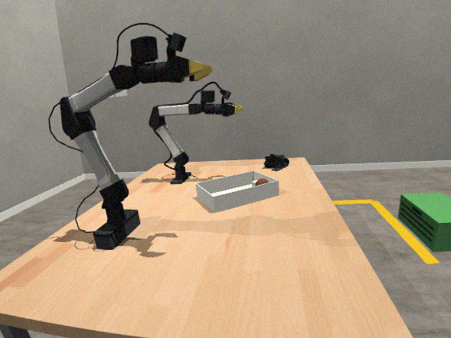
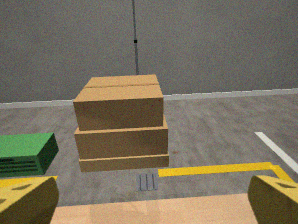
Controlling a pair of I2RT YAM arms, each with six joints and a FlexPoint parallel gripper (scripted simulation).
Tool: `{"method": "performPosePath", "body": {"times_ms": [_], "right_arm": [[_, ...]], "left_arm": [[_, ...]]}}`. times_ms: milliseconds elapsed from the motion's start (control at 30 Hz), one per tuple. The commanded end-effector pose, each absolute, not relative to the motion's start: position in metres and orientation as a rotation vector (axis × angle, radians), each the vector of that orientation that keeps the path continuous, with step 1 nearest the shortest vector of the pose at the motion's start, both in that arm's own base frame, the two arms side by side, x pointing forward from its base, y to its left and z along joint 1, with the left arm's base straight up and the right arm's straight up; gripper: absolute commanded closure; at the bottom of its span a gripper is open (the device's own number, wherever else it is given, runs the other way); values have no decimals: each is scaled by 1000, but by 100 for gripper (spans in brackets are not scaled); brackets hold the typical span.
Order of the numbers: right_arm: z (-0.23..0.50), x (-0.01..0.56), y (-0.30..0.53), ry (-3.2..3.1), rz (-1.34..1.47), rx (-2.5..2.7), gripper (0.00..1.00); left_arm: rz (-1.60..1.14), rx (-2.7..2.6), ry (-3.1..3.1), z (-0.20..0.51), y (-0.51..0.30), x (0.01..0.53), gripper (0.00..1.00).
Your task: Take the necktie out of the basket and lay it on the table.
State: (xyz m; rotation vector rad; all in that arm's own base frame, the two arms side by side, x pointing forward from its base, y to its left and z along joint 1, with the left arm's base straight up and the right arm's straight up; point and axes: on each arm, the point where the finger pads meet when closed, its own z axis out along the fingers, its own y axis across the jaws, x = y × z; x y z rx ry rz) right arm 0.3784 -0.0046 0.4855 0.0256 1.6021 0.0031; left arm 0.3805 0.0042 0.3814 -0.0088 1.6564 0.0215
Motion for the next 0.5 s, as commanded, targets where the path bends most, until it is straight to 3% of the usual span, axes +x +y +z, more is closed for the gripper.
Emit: {"method": "performPosePath", "body": {"times_ms": [0, 467], "right_arm": [[497, 377, -5, 1581, 3, 25, 0], [497, 377, -5, 1581, 3, 25, 0]], "left_arm": [[17, 10, 1597, 396, 0, 376, 0], [17, 10, 1596, 391, 0, 375, 0]]}}
